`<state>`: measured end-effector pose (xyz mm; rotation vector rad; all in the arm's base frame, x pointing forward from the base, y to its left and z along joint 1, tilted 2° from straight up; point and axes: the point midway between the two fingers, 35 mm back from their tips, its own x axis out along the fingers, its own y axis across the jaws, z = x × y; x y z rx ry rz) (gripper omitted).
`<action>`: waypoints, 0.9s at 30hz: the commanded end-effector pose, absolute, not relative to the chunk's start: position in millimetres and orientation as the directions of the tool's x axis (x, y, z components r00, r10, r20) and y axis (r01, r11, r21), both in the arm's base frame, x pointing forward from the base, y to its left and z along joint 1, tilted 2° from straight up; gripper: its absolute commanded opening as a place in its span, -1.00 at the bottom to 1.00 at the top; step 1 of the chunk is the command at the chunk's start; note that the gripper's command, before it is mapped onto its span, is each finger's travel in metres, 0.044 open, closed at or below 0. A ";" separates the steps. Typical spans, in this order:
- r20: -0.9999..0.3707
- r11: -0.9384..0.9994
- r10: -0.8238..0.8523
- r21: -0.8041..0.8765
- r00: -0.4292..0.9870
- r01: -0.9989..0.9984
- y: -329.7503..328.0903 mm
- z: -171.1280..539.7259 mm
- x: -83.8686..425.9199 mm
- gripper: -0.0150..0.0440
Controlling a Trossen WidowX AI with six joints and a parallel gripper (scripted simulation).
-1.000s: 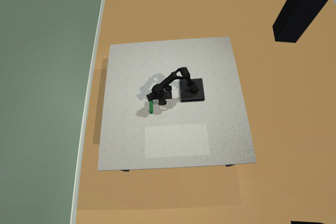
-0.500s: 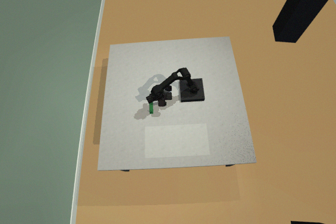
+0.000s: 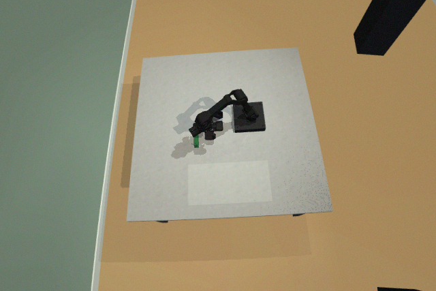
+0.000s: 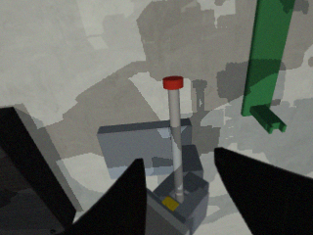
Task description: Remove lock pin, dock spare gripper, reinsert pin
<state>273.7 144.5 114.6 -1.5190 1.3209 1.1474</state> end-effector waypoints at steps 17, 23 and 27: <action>-0.963 -0.137 -0.265 -0.011 0.047 -0.990 154.1 128.3 272.0 1.00; -0.963 -0.137 -0.265 -0.011 0.047 -0.990 154.1 128.3 272.0 1.00; -0.963 -0.137 -0.265 -0.011 0.047 -0.990 154.1 128.3 272.0 1.00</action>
